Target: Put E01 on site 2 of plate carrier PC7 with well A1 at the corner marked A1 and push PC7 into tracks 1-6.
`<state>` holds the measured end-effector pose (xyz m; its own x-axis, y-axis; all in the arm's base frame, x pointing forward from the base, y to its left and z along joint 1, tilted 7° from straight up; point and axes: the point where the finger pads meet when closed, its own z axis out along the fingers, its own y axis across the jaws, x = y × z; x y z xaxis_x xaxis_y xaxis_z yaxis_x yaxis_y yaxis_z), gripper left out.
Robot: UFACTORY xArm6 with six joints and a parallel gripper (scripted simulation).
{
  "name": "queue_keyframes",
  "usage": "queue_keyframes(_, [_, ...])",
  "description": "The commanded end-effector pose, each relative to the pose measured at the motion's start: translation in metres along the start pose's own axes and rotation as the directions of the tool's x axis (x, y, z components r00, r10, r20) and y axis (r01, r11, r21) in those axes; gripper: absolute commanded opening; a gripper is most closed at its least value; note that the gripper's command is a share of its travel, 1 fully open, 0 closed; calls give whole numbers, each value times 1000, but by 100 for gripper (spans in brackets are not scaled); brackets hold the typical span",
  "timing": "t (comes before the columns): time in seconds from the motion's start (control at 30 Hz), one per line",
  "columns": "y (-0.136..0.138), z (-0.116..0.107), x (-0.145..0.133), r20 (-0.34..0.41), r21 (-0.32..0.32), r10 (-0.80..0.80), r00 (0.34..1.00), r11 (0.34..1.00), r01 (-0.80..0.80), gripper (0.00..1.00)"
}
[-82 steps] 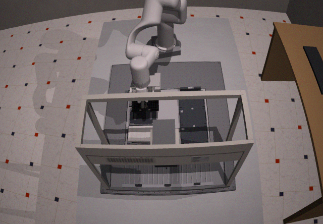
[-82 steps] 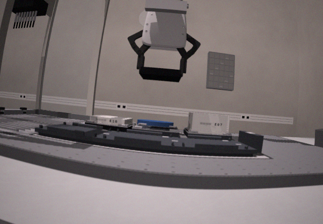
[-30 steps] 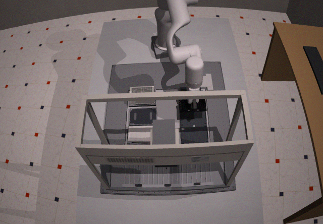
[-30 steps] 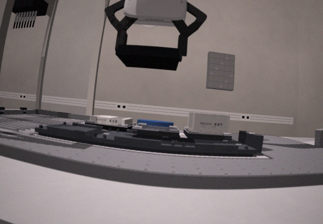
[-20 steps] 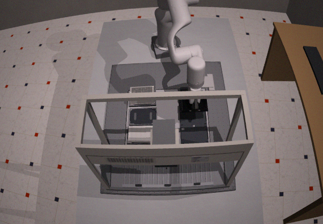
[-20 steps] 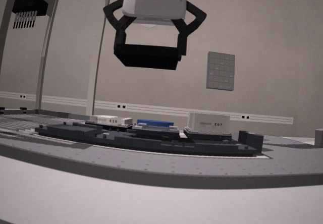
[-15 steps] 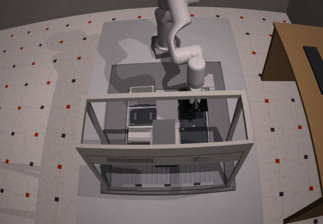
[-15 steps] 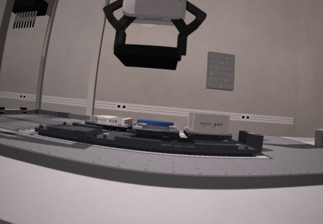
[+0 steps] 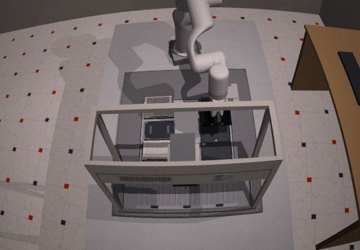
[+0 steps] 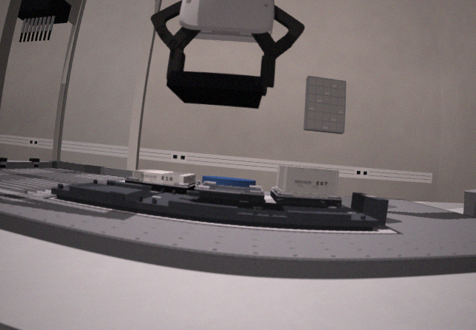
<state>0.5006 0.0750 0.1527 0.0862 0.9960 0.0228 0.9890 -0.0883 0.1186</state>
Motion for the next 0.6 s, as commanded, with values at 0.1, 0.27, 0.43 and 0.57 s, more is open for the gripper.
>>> queue_keyframes(0.1, [2, 9, 0, -1, -5, 0, 1000, 1000, 0, 0])
queue_keyframes(0.27, [2, 17, 0, -1, -5, 0, 1000, 1000, 0, 0])
queue_keyframes(0.43, [2, 25, 0, -1, -5, 0, 1000, 1000, 0, 0])
queue_keyframes(0.57, [2, 32, 0, -1, -5, 0, 1000, 1000, 0, 0])
